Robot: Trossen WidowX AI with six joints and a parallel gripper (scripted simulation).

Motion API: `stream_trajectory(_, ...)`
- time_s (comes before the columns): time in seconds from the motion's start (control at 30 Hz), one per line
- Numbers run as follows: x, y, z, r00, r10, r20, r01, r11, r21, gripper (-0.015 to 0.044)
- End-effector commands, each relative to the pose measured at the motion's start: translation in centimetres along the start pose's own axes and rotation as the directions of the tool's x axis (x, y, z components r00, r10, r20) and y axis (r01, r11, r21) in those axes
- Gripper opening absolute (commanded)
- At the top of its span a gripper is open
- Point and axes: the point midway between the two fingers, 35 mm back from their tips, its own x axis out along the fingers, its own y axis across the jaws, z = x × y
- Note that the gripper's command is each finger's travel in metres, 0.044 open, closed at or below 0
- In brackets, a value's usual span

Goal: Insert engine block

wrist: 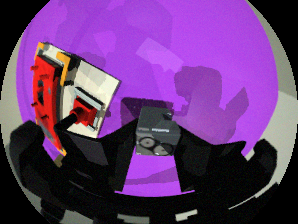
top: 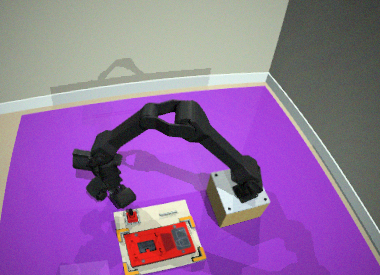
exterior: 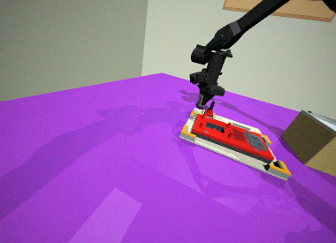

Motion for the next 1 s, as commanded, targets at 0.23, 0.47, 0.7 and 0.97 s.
stream_trajectory(0.23, -2.5, -0.2, 0.5, 1.0, 0.002, 0.004, -0.002, 1.0, 0.005, 0.0)
stream_trajectory(0.47, -4.7, -0.2, 0.8, 1.0, 0.002, 0.004, -0.002, 1.0, 0.005, 0.0)
stream_trajectory(0.7, -6.8, -0.2, 1.0, 1.0, 0.001, 0.003, -0.001, 1.0, 0.001, 0.0)
stream_trajectory(0.97, -9.2, 0.0, 1.1, 1.0, 0.0, 0.002, 0.0, 1.0, -0.001, 0.0)
